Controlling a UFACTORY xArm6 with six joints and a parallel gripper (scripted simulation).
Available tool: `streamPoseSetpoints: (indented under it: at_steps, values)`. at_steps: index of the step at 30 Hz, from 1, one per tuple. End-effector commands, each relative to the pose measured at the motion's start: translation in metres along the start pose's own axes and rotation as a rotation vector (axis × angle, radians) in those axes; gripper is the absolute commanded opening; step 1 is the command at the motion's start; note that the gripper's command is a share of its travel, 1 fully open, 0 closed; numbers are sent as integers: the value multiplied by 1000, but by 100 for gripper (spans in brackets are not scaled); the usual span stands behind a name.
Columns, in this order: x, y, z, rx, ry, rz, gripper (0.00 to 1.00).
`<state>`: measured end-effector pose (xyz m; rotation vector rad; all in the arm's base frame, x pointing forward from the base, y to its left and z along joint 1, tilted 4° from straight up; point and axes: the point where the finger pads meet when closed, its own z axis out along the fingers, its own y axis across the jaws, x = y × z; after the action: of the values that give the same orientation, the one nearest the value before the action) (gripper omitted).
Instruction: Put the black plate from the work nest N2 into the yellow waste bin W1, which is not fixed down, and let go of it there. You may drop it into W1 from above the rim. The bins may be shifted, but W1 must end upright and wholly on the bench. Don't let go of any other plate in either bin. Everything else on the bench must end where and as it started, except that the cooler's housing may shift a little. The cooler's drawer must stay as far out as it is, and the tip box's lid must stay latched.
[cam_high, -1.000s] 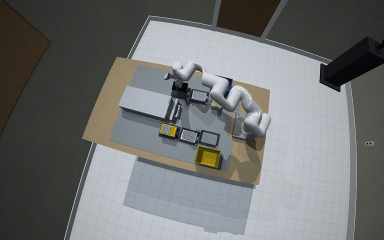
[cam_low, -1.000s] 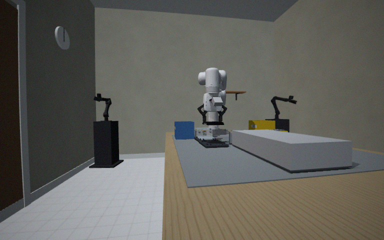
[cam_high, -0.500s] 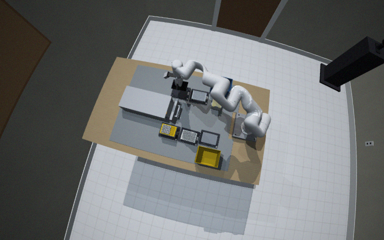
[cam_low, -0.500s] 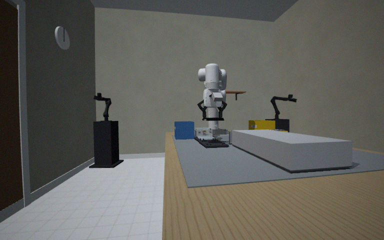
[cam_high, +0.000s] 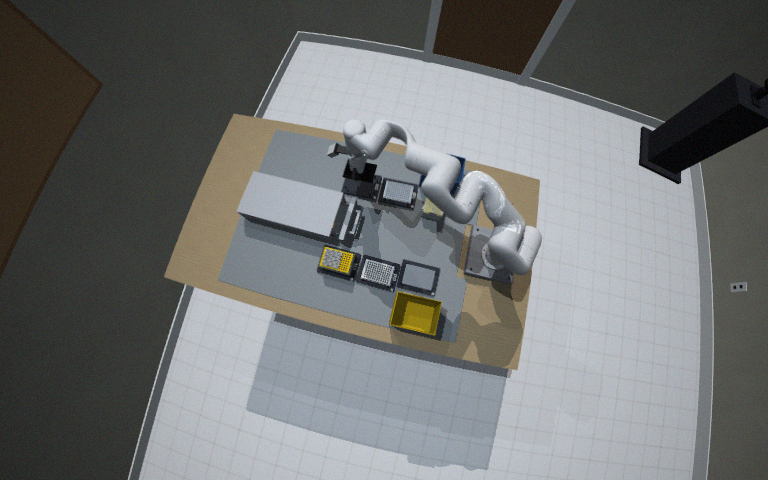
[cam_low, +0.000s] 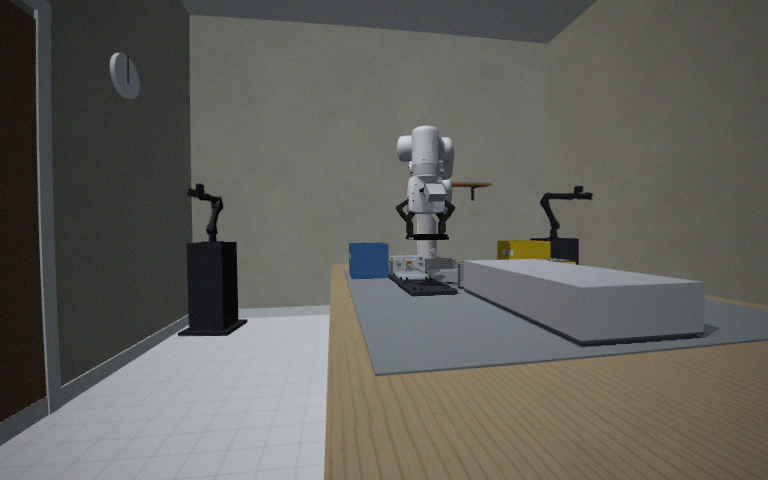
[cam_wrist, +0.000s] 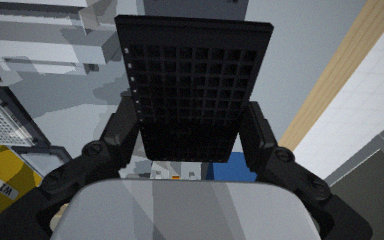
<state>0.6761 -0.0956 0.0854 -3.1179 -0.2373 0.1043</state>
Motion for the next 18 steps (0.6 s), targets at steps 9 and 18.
streamPoseSetpoints:
  at_steps: [9, 18]
  values:
    - [-16, -25, -3, -3, 10, 8, 0]
    - [-26, -40, -3, -3, 10, 8, 0]
